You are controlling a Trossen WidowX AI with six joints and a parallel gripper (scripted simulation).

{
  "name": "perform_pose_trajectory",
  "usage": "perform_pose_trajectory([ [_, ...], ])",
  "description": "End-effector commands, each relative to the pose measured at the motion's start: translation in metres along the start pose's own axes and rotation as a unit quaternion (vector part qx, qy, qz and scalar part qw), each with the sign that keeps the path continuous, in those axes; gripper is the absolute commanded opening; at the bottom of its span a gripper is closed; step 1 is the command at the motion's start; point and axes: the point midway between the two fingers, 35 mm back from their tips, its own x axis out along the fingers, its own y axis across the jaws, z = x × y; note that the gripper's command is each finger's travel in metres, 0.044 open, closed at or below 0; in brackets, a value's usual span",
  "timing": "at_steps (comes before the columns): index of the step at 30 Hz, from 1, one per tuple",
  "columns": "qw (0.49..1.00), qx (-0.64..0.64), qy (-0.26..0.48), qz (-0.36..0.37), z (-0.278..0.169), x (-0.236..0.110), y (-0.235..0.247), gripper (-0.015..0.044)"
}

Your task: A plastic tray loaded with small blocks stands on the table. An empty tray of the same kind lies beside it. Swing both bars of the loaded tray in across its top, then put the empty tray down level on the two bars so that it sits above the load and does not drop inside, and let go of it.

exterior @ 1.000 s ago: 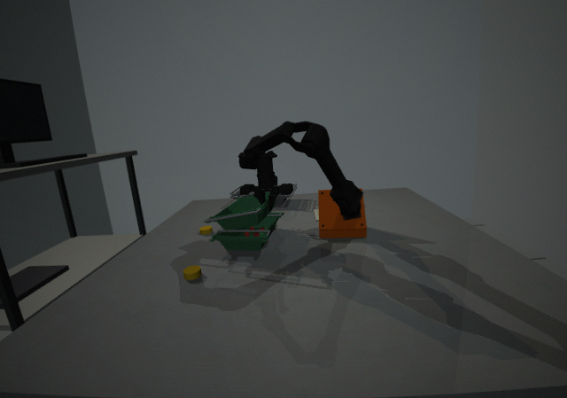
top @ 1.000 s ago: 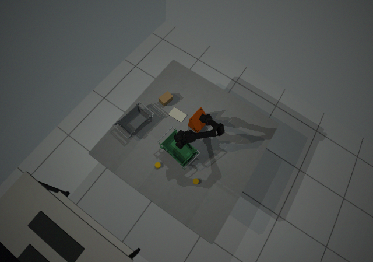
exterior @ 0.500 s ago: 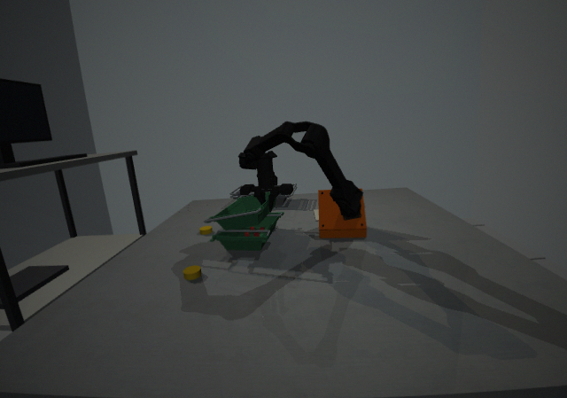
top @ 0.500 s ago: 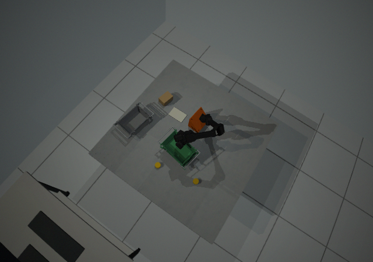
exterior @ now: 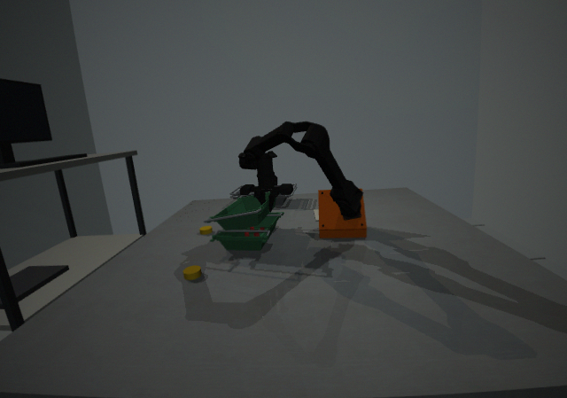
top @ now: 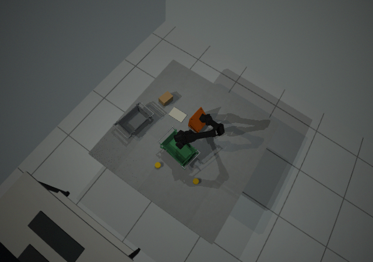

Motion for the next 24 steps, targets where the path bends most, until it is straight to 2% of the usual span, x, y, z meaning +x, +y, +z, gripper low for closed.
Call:
perform_pose_trajectory([
  [1, 1.000, -0.001, 0.006, -0.008, -0.0036, 0.0041, -0.0029, 0.0000],
  [17, 1.000, 0.000, 0.000, 0.000, -0.0003, 0.0005, -0.0002, 0.0000],
  [24, 1.000, -0.001, 0.004, -0.006, -0.0056, 0.0097, -0.0046, 0.0000],
])
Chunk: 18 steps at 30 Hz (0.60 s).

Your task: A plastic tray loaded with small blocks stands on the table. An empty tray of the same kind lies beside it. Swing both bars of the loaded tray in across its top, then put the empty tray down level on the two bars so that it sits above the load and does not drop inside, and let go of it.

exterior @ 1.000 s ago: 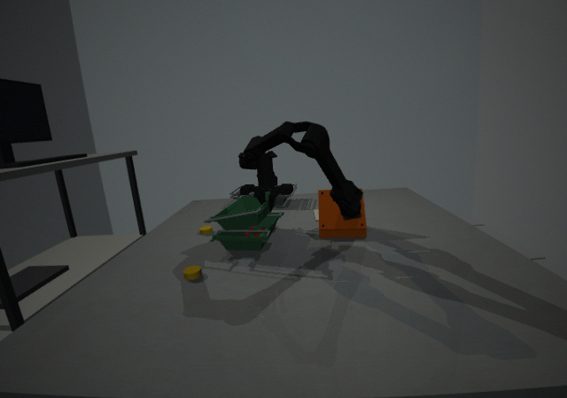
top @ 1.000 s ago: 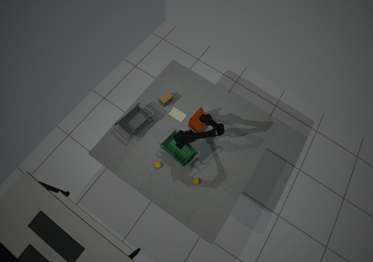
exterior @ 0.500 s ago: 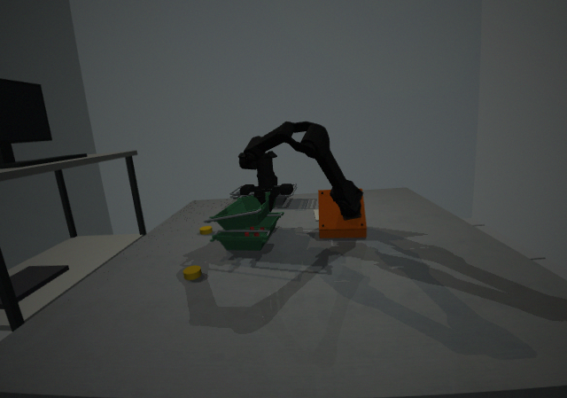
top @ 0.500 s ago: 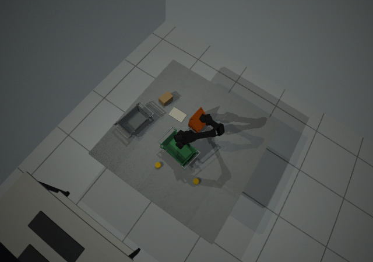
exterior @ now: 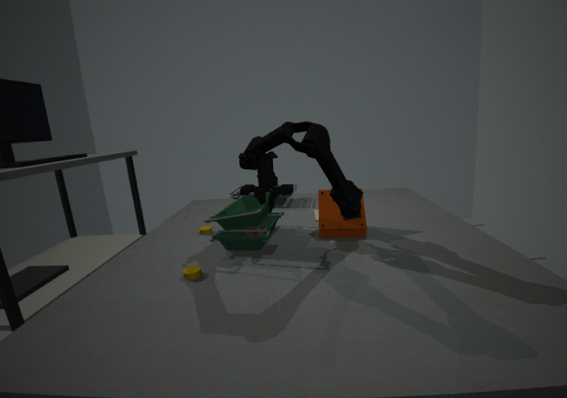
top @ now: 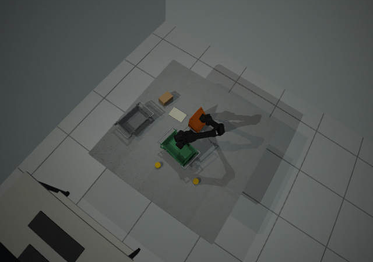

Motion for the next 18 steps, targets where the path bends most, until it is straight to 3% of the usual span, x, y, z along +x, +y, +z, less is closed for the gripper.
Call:
perform_pose_trajectory([
  [1, 1.000, -0.002, 0.005, -0.010, -0.0058, 0.0099, -0.0051, 0.0000],
  [18, 1.000, -0.002, 0.006, -0.011, -0.0066, 0.0112, -0.0058, 0.0000],
])
